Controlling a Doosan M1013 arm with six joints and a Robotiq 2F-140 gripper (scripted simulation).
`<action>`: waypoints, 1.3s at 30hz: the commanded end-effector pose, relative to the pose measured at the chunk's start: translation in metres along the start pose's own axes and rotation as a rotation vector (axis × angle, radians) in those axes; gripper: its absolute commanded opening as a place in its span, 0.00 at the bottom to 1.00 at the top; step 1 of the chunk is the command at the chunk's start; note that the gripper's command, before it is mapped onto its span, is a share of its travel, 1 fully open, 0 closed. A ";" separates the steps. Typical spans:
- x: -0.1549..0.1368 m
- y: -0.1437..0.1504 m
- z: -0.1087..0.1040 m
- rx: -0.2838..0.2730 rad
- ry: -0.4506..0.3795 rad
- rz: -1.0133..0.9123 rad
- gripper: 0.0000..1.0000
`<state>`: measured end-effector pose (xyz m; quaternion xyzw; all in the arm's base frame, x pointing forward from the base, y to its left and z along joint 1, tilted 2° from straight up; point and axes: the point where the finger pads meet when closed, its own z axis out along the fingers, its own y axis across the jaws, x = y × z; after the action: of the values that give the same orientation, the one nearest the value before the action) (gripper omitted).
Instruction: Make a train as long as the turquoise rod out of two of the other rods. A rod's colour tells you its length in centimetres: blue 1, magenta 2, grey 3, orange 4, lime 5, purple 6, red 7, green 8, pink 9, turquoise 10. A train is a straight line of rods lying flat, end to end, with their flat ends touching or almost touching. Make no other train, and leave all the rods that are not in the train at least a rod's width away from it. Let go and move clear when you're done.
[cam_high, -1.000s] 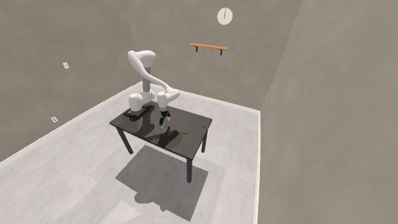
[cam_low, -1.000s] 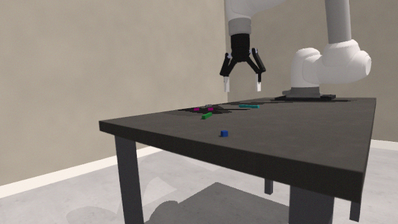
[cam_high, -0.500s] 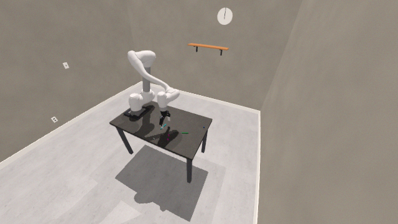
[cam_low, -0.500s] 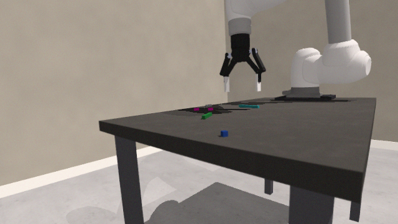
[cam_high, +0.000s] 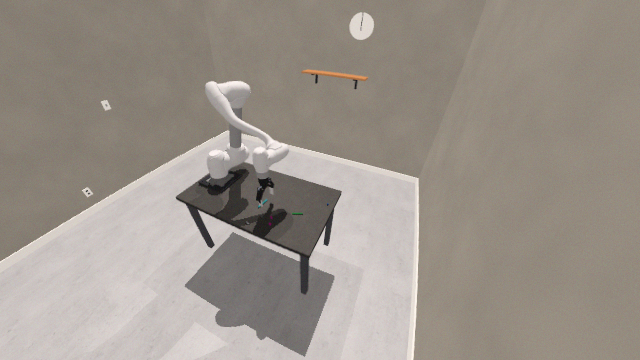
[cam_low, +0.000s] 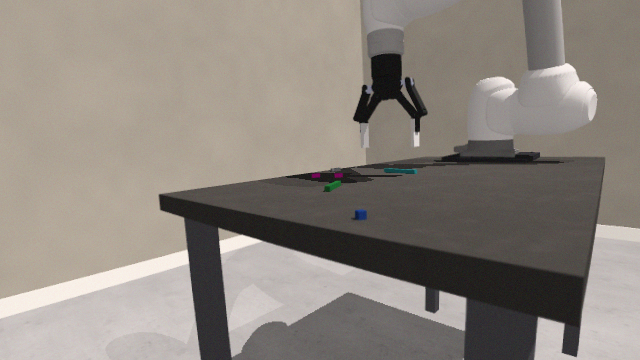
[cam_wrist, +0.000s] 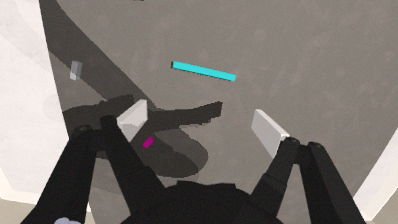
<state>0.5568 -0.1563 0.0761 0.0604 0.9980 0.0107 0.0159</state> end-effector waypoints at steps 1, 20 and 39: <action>0.000 0.000 0.000 0.000 0.000 0.000 1.00; -0.037 0.006 -0.003 0.000 0.000 -0.337 1.00; -0.116 0.027 -0.006 0.000 0.000 -1.092 1.00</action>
<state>0.6625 -0.1457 0.0855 -0.4106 0.9117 -0.0029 0.0170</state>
